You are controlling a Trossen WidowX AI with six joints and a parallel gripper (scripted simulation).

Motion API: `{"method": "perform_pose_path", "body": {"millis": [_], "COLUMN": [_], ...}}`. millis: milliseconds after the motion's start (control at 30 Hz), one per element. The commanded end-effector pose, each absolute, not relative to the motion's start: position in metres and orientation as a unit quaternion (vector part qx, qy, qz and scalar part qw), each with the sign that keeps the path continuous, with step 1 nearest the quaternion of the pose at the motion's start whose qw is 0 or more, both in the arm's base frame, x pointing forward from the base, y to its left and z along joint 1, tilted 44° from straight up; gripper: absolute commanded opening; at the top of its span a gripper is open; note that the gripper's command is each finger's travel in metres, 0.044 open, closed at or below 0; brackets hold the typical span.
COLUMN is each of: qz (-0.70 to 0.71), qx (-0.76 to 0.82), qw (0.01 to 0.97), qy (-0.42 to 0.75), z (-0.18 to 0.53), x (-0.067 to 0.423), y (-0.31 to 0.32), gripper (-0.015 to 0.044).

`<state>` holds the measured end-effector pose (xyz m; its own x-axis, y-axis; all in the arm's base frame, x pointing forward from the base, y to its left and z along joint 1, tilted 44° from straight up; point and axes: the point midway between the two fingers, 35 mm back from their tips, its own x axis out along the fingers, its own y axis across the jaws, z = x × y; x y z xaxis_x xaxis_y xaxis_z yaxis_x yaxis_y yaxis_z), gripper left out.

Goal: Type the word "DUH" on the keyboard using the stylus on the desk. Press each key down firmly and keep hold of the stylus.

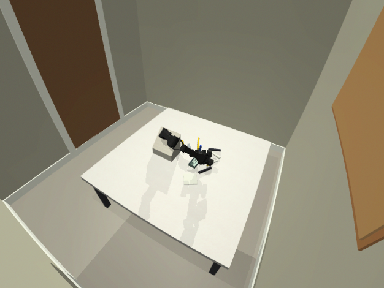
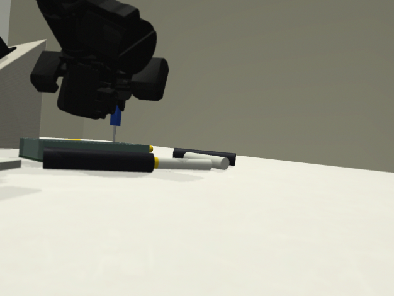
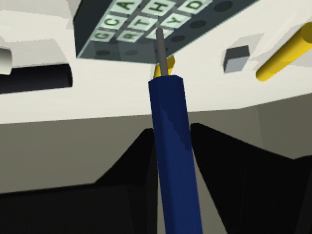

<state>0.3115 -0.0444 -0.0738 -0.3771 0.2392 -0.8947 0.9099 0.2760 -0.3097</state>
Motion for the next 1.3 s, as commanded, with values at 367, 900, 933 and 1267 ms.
{"method": "perform_pose_path", "body": {"millis": [367, 900, 933, 1267], "qz": [-0.44, -0.441, -0.441, -0.441], "qx": [0.407, 0.407, 0.407, 0.406], "qw": [0.382, 0.382, 0.382, 0.382], "qy": [0.703, 0.703, 0.703, 0.703], "z": [-0.079, -0.083, -0.084, -0.085], "x": [0.311, 0.311, 0.311, 0.311], "y": [-0.049, -0.053, -0.054, -0.054], "gripper": [0.0081, 0.0081, 0.0081, 0.0081]}}
